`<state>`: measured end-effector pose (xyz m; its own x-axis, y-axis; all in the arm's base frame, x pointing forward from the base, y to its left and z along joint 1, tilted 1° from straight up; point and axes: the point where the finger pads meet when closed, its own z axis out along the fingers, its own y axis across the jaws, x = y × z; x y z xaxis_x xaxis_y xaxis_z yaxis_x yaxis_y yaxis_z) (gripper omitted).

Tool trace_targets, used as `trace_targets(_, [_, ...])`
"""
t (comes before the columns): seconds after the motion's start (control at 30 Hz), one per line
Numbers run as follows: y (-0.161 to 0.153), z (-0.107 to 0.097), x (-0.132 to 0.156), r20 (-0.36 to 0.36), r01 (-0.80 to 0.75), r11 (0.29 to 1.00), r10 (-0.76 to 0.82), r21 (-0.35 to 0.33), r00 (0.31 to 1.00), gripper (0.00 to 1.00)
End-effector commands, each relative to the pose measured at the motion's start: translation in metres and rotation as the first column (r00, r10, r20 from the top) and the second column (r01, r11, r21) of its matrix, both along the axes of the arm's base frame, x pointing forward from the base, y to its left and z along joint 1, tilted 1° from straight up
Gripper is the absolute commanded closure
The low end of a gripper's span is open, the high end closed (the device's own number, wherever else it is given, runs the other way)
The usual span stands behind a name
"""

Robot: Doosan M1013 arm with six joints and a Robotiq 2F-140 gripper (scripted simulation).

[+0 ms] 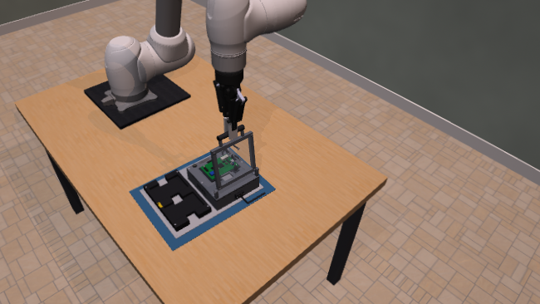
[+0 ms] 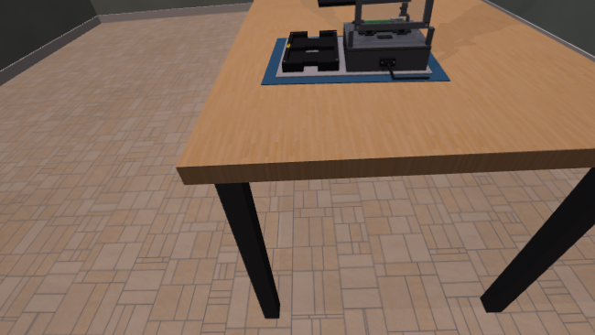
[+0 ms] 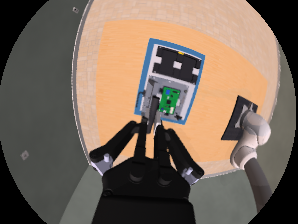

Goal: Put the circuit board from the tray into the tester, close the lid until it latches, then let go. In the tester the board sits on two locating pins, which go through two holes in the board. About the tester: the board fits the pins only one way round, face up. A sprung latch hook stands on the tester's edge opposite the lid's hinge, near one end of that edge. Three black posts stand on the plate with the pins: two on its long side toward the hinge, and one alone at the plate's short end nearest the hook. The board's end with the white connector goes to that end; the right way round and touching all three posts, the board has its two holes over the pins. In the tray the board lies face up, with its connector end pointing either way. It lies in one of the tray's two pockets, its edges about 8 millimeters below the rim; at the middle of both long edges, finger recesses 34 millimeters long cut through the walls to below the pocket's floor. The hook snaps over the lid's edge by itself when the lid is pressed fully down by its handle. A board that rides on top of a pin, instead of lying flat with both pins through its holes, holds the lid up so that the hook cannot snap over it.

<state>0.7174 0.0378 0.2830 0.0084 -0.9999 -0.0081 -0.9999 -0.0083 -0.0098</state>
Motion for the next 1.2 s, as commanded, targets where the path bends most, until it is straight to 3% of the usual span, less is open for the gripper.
trace_targets(0.0, [0.0,-0.001,-0.005,-0.001,0.0,1.0,0.0,0.0,1.0,1.0])
trace_targets(1.17, [0.0,-0.019,-0.058,-0.001,0.0,1.0,0.0,0.0,1.0,1.0])
